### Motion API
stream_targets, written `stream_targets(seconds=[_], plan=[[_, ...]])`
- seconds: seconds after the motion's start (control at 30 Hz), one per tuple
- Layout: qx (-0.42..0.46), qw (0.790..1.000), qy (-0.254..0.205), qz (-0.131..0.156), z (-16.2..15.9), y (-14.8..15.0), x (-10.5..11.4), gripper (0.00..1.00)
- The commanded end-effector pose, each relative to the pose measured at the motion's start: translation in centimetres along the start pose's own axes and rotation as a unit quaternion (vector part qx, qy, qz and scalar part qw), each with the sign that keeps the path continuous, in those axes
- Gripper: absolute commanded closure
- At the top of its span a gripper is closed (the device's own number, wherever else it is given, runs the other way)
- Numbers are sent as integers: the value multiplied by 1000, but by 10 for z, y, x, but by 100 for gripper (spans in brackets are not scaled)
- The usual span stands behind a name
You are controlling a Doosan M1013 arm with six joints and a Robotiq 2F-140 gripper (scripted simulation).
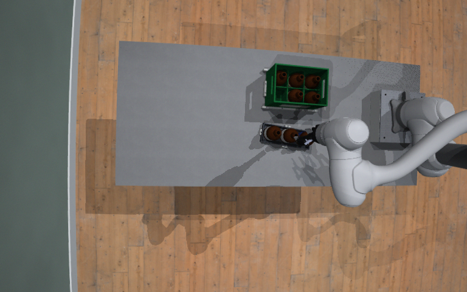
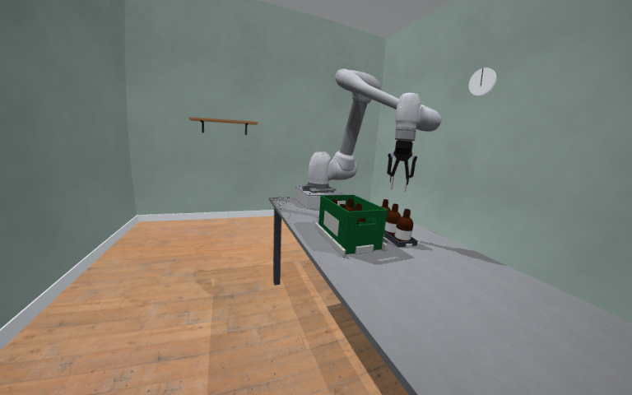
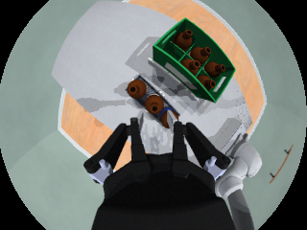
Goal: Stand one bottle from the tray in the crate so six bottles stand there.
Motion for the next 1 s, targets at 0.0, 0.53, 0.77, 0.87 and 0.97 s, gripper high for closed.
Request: stream_targets(seconds=[0.0,0.53,0.77,0.87,0.97], plan=[[0,1000,0,0,0,0,0,62],[0,1000,0,0,0,0,-2,62],[0,1000,0,0,0,0,-5,62],[0,1000,0,0,0,0,-8,62],[0,1000,0,0,0,0,-11,62]])
Point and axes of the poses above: the point where the finger pads meet when closed, its own x axis back along the fingers, its own y axis across the jaws, z = x × y, the point moved 7 cm from there along x, back along the fingers, and after that the axes turned 4 degrees about x, right-handed, at the moved point
